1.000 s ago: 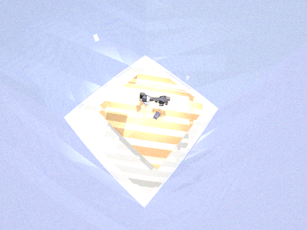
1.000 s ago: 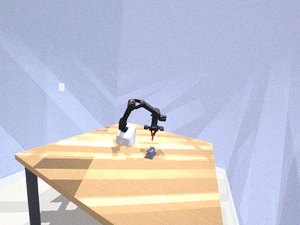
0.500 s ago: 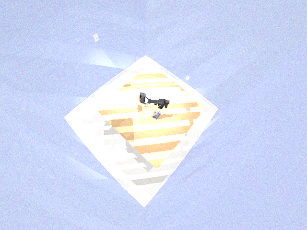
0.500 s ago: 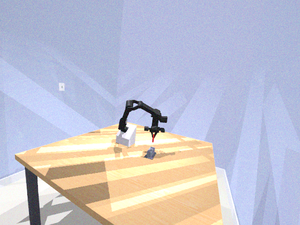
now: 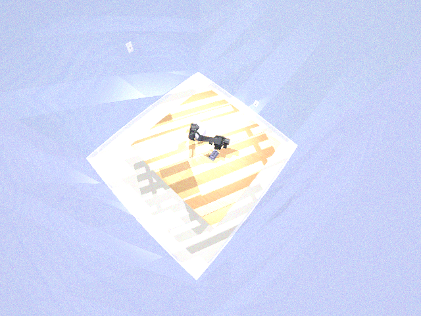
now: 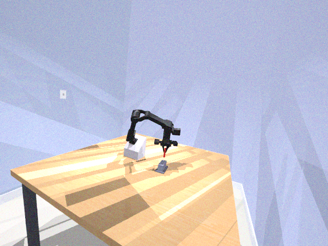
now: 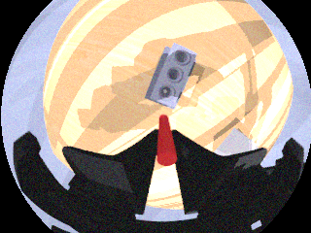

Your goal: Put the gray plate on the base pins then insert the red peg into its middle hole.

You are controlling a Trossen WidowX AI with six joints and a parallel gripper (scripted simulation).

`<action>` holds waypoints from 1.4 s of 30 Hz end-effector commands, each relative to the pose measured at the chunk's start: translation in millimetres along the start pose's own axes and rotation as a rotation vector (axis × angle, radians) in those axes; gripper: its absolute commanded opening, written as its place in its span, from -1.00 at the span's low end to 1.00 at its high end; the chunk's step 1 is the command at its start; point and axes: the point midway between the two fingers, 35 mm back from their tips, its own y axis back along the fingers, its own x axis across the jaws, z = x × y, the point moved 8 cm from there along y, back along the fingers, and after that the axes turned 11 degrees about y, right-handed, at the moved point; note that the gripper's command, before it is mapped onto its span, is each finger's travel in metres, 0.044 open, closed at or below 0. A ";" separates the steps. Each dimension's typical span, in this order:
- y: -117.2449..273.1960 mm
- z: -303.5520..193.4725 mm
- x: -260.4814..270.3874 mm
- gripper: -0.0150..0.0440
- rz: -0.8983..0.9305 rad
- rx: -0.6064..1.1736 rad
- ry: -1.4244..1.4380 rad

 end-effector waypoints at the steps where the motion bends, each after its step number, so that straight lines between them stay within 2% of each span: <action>1: 2.3 14.5 -4.5 -0.49 0.003 -0.011 -0.005; 18: 0.8 59.7 -23.4 -0.49 -0.014 -0.026 -0.010; 42: 0.6 59.6 -23.3 -0.49 -0.014 -0.026 -0.010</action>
